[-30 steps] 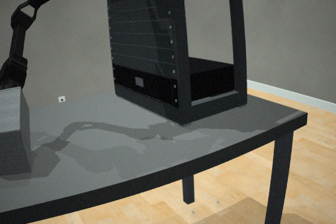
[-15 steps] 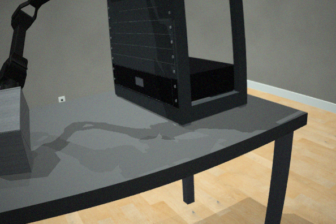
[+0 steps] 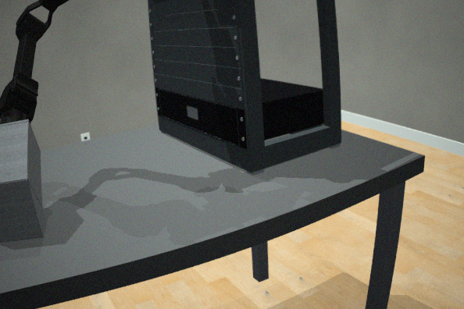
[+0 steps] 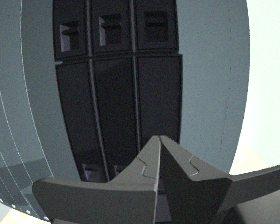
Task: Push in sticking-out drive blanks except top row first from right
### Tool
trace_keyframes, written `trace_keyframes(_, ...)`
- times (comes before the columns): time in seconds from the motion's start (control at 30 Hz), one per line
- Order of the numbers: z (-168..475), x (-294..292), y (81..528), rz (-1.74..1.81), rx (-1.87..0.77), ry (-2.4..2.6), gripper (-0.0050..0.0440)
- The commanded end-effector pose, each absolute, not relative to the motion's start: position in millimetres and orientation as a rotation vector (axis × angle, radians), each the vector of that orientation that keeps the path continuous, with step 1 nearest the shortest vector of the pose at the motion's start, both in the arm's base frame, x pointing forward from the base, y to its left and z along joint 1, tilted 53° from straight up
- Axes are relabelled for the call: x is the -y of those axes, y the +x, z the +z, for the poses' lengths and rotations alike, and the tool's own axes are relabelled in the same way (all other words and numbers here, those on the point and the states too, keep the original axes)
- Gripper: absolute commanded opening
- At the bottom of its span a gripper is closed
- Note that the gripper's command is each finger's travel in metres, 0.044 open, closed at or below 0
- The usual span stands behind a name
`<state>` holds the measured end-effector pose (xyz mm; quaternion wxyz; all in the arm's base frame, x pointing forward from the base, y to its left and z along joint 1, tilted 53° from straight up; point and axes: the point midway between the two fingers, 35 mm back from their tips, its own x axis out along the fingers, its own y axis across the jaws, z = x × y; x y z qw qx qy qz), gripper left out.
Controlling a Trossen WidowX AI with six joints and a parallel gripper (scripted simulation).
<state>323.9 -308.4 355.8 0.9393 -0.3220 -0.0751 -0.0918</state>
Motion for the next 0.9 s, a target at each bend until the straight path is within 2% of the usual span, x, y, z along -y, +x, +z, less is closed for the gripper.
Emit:
trace_keyframes(0.0, 366.8, 311.9, 325.6, -0.211, 0.167, -0.68, 0.0)
trace_keyframes(0.87, 368.6, 312.5, 327.9, -0.211, 0.167, -0.68, 0.0)
